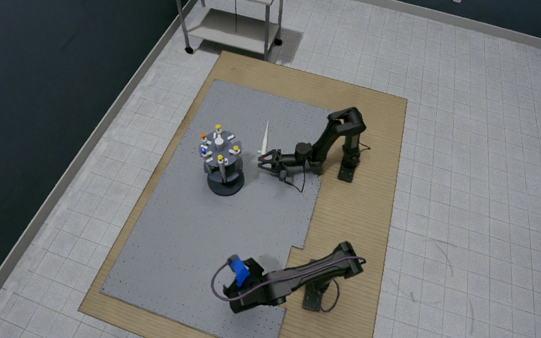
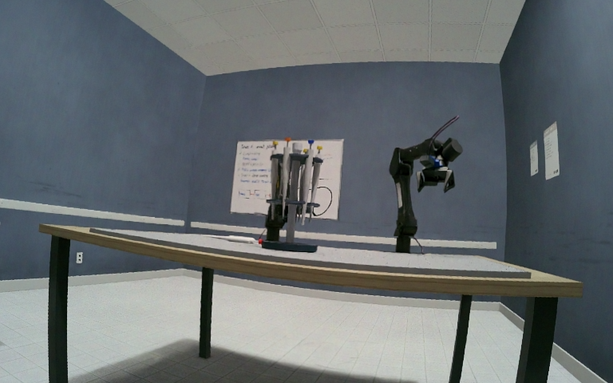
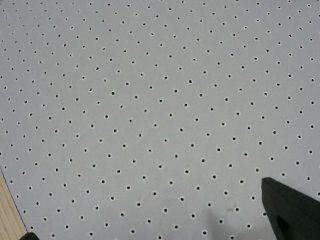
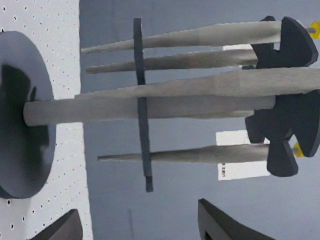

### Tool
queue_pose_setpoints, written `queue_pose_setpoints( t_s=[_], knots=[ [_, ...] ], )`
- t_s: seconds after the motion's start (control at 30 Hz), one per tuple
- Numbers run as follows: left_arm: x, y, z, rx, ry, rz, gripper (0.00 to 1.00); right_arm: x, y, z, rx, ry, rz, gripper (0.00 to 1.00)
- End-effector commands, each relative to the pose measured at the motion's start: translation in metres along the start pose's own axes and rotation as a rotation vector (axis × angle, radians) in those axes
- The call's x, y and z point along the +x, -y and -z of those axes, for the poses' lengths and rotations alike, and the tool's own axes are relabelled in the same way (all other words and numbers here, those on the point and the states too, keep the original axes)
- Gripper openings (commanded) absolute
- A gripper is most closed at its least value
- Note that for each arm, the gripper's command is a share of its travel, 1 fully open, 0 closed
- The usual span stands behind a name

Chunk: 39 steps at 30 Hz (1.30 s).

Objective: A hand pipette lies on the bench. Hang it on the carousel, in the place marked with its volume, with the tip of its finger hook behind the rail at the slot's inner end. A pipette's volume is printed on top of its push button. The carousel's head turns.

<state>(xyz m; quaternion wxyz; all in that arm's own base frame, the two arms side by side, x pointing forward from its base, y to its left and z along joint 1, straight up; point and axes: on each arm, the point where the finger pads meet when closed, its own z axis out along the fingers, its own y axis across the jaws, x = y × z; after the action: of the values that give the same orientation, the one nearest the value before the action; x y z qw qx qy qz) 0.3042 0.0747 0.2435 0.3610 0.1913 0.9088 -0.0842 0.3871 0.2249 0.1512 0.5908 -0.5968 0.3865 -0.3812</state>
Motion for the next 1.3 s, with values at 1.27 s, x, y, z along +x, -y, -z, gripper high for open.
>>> queue_pose_setpoints(
  t_s=[1.27],
  knots=[
    [-0.009, -0.002, 0.005, -0.010, 0.032, -0.023, 1.00, 0.200, 0.081, 0.160, -0.347, -0.491, -1.083, 1.00]
  ],
)
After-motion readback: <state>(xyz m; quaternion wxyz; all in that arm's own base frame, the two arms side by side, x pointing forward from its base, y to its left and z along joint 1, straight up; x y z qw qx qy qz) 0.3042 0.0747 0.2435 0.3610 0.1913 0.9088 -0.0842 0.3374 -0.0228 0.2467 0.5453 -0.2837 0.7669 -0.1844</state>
